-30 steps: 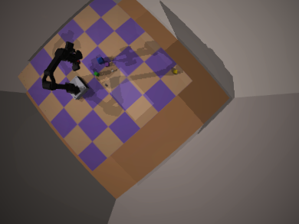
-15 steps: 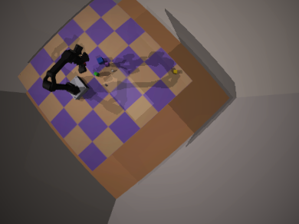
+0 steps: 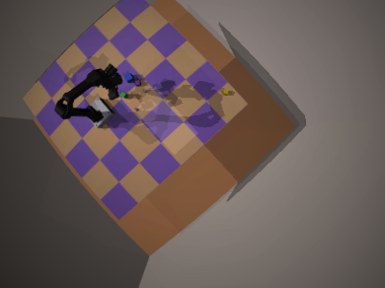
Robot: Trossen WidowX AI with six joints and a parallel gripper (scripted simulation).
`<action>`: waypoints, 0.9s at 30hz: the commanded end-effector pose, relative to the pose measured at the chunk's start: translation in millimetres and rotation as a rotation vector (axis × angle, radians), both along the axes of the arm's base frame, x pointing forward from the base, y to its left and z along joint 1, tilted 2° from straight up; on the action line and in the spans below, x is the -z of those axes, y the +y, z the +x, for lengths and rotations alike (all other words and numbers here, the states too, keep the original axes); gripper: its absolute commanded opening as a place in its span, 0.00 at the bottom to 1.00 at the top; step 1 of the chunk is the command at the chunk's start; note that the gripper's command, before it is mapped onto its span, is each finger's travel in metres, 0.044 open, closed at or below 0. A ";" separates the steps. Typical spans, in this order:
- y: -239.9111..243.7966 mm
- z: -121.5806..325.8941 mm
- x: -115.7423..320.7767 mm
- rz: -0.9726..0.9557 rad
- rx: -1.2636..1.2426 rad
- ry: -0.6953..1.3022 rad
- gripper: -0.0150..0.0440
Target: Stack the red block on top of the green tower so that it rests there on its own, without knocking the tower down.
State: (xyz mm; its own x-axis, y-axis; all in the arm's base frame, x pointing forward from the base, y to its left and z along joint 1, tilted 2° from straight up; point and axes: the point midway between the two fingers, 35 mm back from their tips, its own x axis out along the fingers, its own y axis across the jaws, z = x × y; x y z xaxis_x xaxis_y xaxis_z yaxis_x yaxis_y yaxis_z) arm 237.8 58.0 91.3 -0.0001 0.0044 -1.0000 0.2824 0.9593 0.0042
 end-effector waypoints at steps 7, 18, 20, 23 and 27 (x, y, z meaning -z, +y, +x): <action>-40.6 3.8 0.2 -0.009 -0.004 0.002 0.25; -43.7 4.1 31.5 -0.009 -0.004 0.002 0.25; -43.7 3.7 32.1 -0.009 -0.004 0.002 0.25; -43.8 2.6 32.7 -0.009 -0.004 0.002 0.25; -43.7 3.0 43.5 -0.009 -0.004 0.002 0.25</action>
State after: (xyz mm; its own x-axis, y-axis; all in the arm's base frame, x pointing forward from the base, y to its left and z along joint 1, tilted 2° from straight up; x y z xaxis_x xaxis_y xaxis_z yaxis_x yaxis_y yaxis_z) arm 242.7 15.0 56.9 0.0081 -0.0004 -1.0000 0.2830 0.9591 0.0020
